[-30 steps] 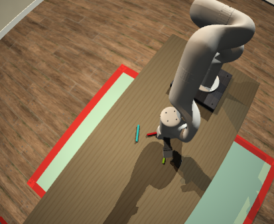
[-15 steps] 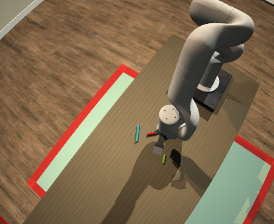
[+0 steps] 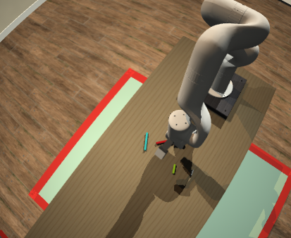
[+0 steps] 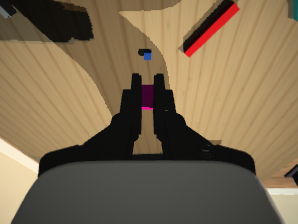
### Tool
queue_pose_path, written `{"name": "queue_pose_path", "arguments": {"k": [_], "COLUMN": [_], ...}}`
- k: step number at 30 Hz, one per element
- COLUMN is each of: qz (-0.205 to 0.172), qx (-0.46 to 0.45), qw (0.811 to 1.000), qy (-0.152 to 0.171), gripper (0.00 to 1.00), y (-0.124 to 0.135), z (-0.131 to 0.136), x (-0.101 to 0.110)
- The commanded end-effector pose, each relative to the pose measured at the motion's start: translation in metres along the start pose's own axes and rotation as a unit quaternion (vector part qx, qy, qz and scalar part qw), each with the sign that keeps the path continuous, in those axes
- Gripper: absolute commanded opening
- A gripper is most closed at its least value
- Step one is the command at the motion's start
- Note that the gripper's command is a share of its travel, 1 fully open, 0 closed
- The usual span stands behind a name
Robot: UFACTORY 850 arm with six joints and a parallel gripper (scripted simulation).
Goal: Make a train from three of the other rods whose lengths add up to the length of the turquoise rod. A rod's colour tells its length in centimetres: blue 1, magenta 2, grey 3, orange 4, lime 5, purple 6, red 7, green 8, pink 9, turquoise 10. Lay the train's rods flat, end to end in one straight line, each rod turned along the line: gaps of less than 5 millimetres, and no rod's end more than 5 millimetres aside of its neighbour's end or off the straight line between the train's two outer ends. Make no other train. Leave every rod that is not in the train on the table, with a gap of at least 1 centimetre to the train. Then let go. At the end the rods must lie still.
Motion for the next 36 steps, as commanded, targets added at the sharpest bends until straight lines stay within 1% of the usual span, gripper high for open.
{"name": "queue_pose_path", "arguments": {"k": [1, 18, 21, 26, 33, 35, 36], "qz": [0.001, 0.001, 0.001, 0.001, 0.001, 0.001, 0.001], "qx": [-0.017, -0.018, -0.018, -0.018, -0.018, -0.018, -0.018], "qw": [1.0, 1.0, 1.0, 1.0, 1.0, 1.0, 1.0], "qy": [0.01, 0.01, 0.01, 0.01, 0.01, 0.01, 0.01], "gripper": [0.04, 0.04, 0.04, 0.04, 0.04, 0.04, 0.04], "y": [0.0, 0.0, 0.0, 0.0, 0.0, 0.0, 0.0], "z": [-0.001, -0.001, -0.001, -0.001, -0.001, -0.001, 0.0], "x": [0.001, 0.0, -0.003, -0.015, -0.044, -0.044, -0.049]}}
Point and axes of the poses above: the point where the finger pads meet when closed, its own x axis back along the fingers, its own z axis across the jaws, y = z × x, the point moved 9 cm from there along x, back along the fingers, and after that the axes turned 2 degrees about x, right-handed, at the moved point
